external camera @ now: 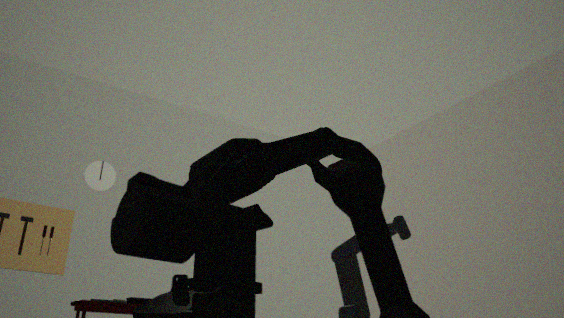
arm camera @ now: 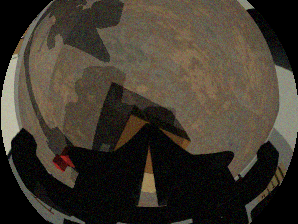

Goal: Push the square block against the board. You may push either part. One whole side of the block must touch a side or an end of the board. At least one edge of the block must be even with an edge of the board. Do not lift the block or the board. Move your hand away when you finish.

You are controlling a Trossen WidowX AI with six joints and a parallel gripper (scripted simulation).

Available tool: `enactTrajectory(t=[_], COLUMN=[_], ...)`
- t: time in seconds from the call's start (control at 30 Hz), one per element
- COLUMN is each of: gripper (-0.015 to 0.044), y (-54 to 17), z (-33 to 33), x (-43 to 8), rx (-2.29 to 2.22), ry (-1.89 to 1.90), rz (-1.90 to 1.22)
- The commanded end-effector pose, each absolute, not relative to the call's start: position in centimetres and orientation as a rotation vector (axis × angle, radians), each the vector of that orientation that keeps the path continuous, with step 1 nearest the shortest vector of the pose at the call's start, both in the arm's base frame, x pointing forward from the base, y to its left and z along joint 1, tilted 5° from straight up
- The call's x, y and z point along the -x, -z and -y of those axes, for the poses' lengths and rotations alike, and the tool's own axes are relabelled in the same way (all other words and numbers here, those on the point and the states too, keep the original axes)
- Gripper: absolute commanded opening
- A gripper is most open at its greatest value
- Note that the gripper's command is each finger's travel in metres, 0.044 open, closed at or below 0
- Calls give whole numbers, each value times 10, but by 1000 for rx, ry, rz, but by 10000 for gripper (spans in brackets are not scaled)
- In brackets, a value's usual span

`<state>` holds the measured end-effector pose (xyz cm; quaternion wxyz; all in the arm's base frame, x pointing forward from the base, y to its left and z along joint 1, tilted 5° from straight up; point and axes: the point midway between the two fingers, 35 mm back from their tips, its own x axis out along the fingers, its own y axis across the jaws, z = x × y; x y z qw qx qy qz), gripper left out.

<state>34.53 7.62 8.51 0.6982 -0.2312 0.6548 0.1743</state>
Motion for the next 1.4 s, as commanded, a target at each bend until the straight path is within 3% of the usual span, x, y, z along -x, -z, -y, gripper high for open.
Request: enactTrajectory(t=[0.0,0.27,0.5,0.67,1.37], gripper=[0,0,0,0,0], y=[-88,-90,-87,-36,-36], z=[-68,-50,-50,-46,-45], x=[-354,-367,-368,-373,-364], rx=[396,200,194,178,178], ry=[-283,-97,-92,-76,-76], rz=[-1473,-1488,-1488,-1489,-1490])
